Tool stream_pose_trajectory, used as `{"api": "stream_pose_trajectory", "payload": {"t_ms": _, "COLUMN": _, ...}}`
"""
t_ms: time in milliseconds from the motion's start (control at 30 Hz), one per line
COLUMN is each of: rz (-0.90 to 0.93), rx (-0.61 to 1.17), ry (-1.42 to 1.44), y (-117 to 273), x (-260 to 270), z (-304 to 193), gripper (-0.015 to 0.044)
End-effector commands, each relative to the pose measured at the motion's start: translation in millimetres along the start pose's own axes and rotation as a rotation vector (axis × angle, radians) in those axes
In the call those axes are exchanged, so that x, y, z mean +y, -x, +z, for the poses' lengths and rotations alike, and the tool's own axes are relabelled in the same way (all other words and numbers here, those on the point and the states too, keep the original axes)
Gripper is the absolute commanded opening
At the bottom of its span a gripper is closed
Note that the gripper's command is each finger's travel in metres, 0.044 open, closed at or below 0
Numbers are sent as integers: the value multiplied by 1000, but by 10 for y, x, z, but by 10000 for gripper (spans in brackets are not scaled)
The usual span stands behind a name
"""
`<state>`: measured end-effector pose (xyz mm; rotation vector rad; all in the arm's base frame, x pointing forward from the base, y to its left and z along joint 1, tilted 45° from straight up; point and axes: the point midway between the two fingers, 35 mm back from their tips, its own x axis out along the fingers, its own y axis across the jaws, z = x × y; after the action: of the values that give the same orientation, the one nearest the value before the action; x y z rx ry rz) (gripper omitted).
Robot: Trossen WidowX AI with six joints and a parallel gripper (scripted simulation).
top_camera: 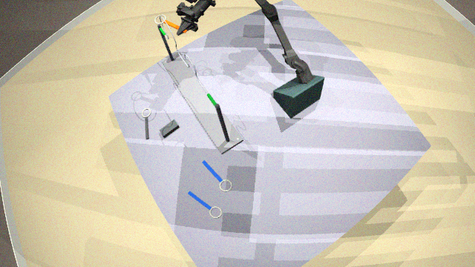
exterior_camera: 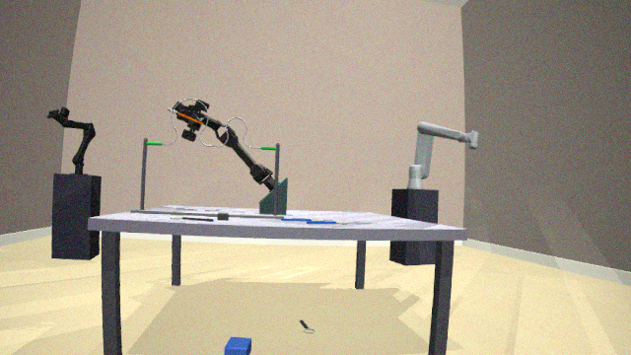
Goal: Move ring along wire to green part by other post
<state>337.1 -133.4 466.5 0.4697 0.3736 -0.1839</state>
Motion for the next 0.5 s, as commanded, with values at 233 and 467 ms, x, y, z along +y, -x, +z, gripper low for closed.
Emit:
{"api": "stream_pose_trajectory", "payload": {"t_ms": 233, "rz": -63, "rx": -11, "ry": 122, "y": -9, "x": -42, "z": -4, "gripper": -150}}
{"api": "stream_pose_trajectory", "payload": {"t_ms": 467, "rz": -101, "rx": -21, "ry": 200, "y": -12, "x": -69, "z": -2, "gripper": -150}}
